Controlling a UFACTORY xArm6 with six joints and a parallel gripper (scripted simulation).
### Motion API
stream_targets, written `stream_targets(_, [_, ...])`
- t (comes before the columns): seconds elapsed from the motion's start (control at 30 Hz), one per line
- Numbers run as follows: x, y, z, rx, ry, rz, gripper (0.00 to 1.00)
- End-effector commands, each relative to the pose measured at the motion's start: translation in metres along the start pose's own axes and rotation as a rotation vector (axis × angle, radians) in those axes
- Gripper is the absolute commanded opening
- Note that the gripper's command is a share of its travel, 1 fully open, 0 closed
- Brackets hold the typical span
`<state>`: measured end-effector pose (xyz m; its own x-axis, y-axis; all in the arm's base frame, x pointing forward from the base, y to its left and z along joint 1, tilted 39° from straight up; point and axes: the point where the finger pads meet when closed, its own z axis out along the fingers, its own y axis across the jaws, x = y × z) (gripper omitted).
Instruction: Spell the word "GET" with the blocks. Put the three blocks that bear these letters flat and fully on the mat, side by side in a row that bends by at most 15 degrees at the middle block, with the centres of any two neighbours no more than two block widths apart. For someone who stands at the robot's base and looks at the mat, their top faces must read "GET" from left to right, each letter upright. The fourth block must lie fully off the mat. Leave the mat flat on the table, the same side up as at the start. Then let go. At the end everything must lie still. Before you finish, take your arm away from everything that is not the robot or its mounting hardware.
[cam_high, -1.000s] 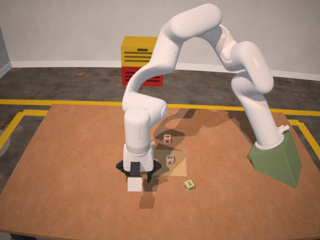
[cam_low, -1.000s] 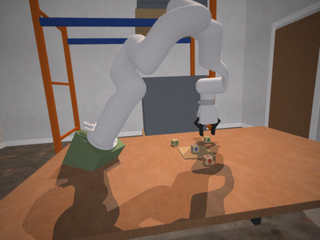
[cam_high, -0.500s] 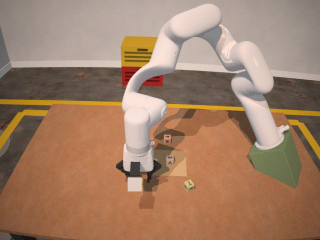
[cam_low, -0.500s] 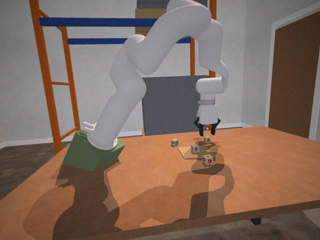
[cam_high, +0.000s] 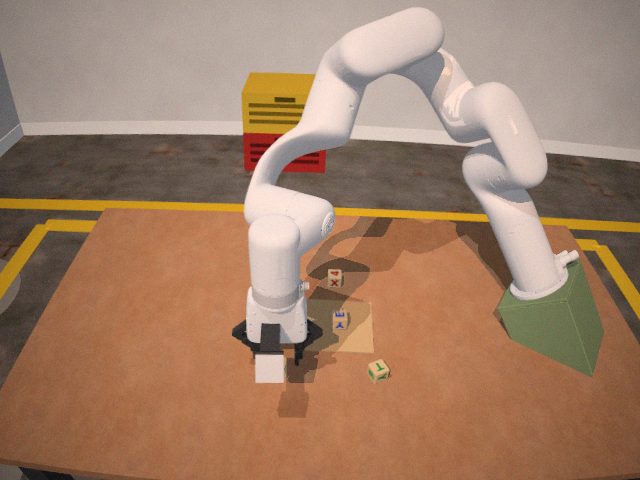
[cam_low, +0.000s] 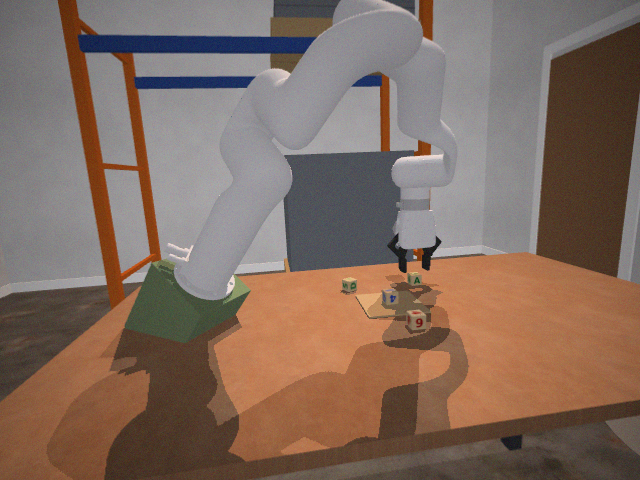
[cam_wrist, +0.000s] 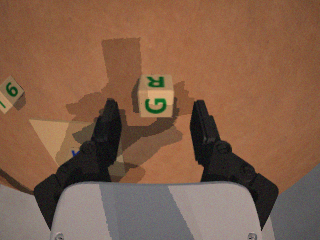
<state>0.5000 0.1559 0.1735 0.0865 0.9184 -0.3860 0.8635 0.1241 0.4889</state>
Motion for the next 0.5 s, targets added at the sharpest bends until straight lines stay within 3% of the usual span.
stream_targets(0.0, [0.000, 0.001, -0.001, -0.003, 0.002, 0.001, 0.69])
stream_targets(0.47, [0.000, 0.001, 0.018, -0.003, 0.002, 0.001, 0.69])
